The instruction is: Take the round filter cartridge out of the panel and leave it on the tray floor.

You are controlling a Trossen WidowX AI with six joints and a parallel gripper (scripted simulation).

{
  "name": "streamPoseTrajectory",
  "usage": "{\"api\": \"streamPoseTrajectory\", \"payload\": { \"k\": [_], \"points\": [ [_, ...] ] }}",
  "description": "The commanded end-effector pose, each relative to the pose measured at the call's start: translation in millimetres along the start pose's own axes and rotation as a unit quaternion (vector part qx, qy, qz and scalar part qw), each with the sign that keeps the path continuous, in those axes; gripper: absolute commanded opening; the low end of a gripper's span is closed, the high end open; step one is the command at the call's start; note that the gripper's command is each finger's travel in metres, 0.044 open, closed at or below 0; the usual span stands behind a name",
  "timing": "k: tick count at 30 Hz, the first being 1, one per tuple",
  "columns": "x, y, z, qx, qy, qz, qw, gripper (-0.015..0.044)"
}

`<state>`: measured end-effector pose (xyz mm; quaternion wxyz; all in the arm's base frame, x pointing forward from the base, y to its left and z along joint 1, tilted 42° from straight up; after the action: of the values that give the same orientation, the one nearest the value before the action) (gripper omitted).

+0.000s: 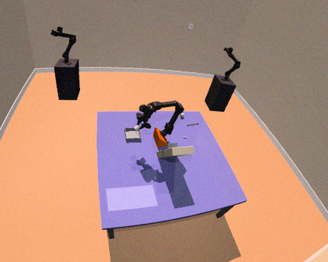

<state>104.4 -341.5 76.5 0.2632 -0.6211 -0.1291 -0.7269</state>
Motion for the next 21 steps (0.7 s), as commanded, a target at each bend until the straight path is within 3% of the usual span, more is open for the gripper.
{"api": "streamPoseTrajectory", "payload": {
  "k": [1,21],
  "points": [
    [-14.3,-12.3,-19.9,-0.039,-0.024,0.001,0.999,0.0000],
    [-80.2,-94.1,-82.2,-0.213,-0.123,0.023,0.969,0.0000]
  ]
}}
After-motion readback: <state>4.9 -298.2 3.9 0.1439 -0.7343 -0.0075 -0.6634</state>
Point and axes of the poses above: the point midway between the two fingers, 35 mm back from their tips, its own x axis back along the fingers, its own z axis across the jaws, y = z × x, the point moved 10 cm from there along x, back along the fingers, and after that the axes turned 10 degrees about x, right-handed, at the moved point
